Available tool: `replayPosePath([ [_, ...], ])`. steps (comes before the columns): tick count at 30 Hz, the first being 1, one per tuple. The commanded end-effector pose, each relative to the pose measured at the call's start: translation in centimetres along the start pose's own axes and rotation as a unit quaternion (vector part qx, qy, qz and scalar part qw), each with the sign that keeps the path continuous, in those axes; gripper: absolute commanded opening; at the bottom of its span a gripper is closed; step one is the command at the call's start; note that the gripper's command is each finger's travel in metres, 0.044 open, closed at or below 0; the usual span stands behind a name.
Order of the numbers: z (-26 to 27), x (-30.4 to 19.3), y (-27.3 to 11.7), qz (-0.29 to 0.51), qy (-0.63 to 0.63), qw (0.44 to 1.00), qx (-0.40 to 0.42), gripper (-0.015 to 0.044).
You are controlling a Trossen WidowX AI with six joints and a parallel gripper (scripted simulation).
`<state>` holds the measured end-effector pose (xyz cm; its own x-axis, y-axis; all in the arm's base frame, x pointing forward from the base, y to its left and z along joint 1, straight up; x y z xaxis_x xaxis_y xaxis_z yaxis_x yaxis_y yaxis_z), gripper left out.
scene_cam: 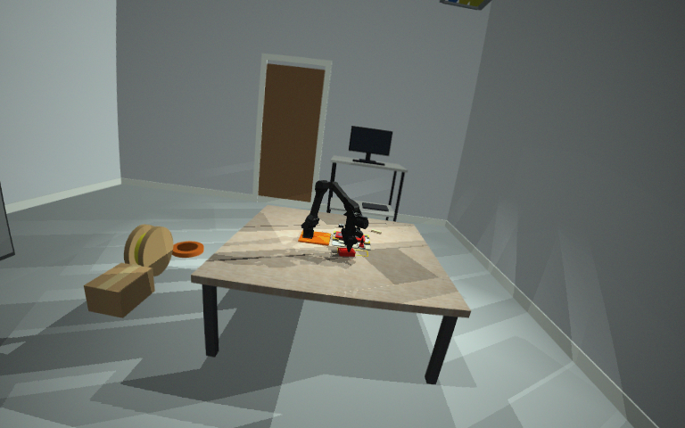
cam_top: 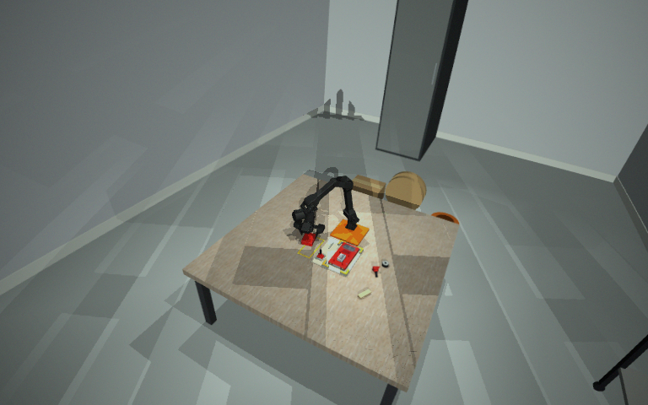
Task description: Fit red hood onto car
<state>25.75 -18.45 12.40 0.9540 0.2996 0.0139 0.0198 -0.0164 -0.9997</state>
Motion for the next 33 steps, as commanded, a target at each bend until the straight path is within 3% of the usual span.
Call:
replayPosePath([
  [1,0.0,-0.1,0.3,0.002,-0.002,1.000,-0.001,0.0440],
  [33,0.0,-0.1,1.9,0.002,-0.002,1.000,-0.001,0.0440],
])
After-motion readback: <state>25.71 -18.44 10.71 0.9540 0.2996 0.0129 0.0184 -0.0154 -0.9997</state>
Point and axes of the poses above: the point midway between the two fingers, 35 mm back from their tips, its own y axis out along the fingers, its own z axis across the jaws, x = y × z, the point moved 6 cm from there along -y, back along the fingers, and after that the axes turned 7 degrees about -y, right-handed, at the moved point
